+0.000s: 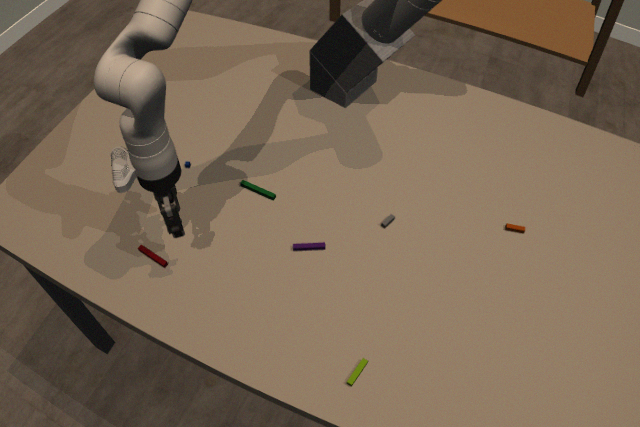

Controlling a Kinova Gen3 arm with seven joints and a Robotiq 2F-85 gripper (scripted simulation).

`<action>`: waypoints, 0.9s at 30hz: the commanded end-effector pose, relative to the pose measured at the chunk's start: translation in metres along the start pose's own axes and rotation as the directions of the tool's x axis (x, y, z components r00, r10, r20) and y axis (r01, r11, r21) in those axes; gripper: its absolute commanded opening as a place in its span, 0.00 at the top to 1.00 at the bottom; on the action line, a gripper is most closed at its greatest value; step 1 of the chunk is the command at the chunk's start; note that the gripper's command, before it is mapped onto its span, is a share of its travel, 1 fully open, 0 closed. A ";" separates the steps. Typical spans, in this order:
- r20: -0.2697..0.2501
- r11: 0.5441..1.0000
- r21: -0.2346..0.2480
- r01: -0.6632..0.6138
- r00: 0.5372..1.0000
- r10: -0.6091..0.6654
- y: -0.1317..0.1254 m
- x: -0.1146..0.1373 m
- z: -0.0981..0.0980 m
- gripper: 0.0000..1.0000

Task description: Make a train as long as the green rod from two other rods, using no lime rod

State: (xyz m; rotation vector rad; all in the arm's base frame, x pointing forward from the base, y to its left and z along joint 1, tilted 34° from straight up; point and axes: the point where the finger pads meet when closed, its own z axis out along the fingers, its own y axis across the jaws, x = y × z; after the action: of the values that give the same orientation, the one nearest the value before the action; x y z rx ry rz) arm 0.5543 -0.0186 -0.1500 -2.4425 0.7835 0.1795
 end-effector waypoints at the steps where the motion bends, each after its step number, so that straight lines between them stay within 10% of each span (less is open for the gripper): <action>1: -0.002 1.000 0.000 0.000 1.000 0.000 0.000 0.001 -0.001 0.00; 27: -0.001 0.999 0.000 0.040 0.999 -0.040 0.000 0.001 -0.001 0.00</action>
State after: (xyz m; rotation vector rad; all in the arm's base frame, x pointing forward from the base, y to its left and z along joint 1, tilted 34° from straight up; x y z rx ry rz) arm 0.5544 -0.0186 -0.1498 -2.4542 0.7438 0.1674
